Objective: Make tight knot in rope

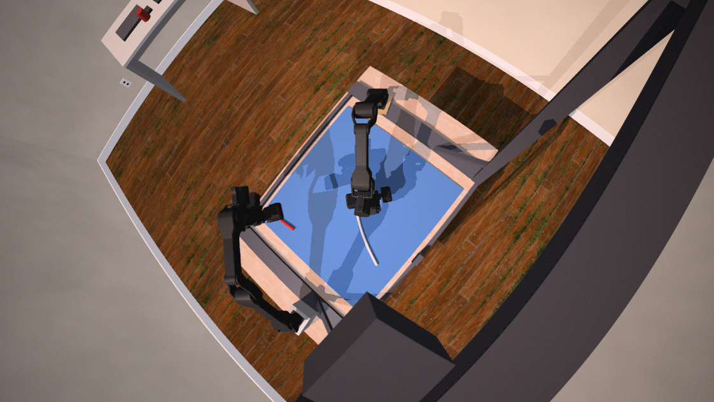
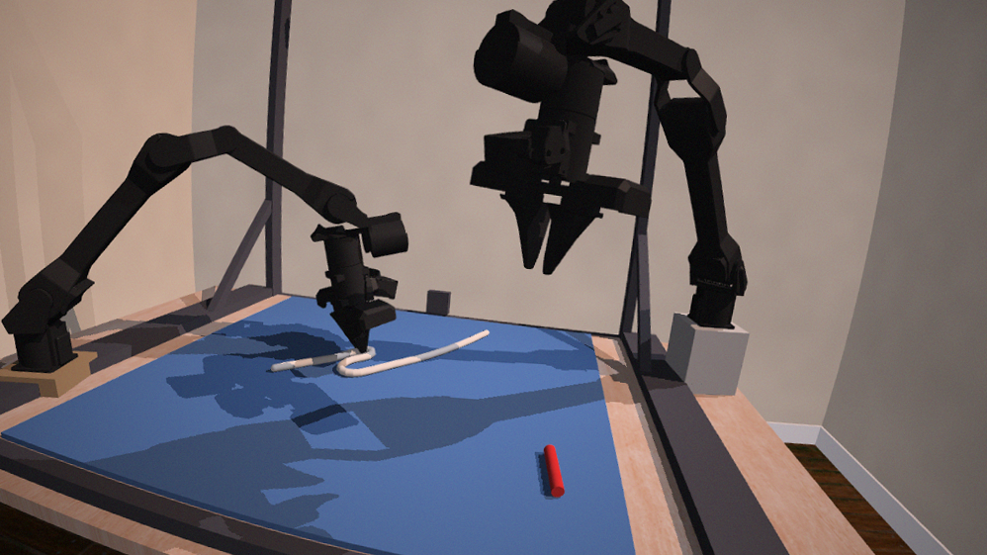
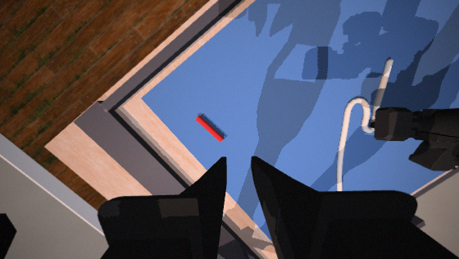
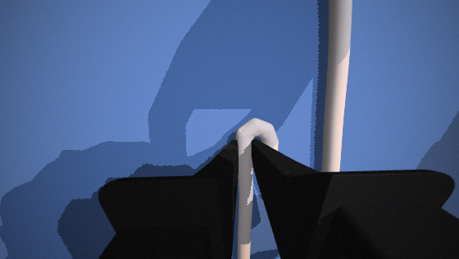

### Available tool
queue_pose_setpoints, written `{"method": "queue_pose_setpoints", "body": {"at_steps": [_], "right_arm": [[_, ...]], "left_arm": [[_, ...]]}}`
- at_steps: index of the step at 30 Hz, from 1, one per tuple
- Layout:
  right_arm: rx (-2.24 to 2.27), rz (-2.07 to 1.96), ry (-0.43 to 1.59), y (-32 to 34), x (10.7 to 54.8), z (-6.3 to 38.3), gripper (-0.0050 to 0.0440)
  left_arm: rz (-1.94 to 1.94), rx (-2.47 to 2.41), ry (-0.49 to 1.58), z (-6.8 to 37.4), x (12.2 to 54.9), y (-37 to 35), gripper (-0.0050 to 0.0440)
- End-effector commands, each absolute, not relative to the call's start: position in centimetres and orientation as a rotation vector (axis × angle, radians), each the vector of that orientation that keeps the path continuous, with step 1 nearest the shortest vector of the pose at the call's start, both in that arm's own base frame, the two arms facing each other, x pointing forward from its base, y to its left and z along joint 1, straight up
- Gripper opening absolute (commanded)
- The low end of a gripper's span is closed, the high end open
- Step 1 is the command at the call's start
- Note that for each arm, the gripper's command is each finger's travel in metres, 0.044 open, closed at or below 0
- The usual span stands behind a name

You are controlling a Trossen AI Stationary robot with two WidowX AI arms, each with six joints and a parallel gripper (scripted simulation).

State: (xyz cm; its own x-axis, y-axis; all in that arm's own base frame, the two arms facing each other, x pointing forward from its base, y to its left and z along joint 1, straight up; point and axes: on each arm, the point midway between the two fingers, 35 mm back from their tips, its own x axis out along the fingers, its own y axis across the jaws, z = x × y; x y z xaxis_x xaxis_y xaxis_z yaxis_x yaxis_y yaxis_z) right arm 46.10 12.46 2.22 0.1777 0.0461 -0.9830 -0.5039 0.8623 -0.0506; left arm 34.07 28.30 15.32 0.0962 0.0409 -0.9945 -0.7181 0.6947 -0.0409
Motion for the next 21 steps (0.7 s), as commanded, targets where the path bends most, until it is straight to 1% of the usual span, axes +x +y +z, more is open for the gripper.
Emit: {"method": "queue_pose_setpoints", "body": {"at_steps": [1,2,4,6,17,21], "right_arm": [[-0.407,0.405,1.324,12.48,47.13,2.99,0.0045],[-0.407,0.405,1.324,12.48,47.15,2.99,0.0045],[-0.407,0.405,1.324,12.48,47.15,2.99,0.0093],[-0.407,0.405,1.324,12.48,47.15,2.99,0.0093],[-0.407,0.405,1.324,12.48,47.15,2.99,0.0357],[-0.407,0.405,1.324,12.48,47.15,3.96,0.0261]], "left_arm": [[0.625,-0.612,1.327,17.02,34.10,28.26,0.0100],[0.625,-0.612,1.327,17.02,34.10,28.26,0.0100],[0.625,-0.612,1.327,17.02,34.10,28.26,0.0100],[0.625,-0.612,1.327,17.02,34.10,28.26,0.0100],[0.625,-0.612,1.327,17.02,34.10,28.26,0.0100],[0.625,-0.612,1.327,17.02,34.10,28.26,0.0100]]}}
